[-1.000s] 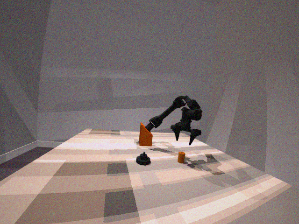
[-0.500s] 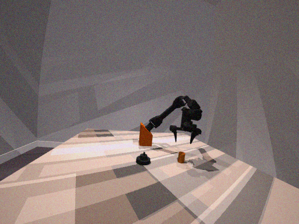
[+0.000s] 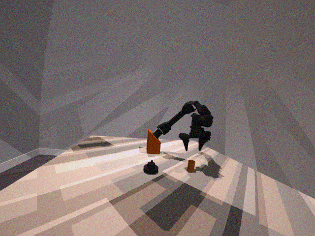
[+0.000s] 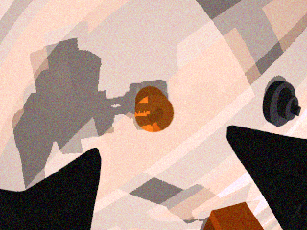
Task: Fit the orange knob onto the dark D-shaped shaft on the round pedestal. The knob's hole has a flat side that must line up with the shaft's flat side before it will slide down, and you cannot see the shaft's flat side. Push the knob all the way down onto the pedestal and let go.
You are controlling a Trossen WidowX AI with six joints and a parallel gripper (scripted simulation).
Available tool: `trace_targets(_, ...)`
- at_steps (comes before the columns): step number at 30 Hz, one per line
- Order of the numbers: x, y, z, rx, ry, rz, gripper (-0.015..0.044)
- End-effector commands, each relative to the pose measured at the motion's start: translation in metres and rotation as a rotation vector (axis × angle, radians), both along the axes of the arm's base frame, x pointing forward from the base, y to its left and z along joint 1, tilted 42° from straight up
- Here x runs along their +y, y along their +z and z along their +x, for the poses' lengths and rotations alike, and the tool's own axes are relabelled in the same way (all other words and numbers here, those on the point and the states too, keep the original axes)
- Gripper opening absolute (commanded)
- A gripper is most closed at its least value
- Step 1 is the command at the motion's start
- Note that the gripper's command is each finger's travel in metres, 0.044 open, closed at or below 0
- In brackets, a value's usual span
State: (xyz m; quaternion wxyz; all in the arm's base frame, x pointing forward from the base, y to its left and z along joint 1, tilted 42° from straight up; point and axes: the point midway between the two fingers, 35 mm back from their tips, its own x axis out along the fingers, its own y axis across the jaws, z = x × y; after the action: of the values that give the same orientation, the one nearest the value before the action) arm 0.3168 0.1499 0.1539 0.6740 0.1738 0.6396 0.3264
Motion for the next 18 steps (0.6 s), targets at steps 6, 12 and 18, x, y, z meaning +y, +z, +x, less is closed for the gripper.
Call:
trace_targets(6, 0.023, -0.024, -0.002, -0.006, 0.012, 0.006, 0.0440)
trace_targets(12, 0.033, -0.035, -0.003, -0.006, 0.012, 0.006, 0.0440)
trace_targets(18, 0.036, -0.039, -0.002, -0.007, 0.012, 0.006, 0.0440)
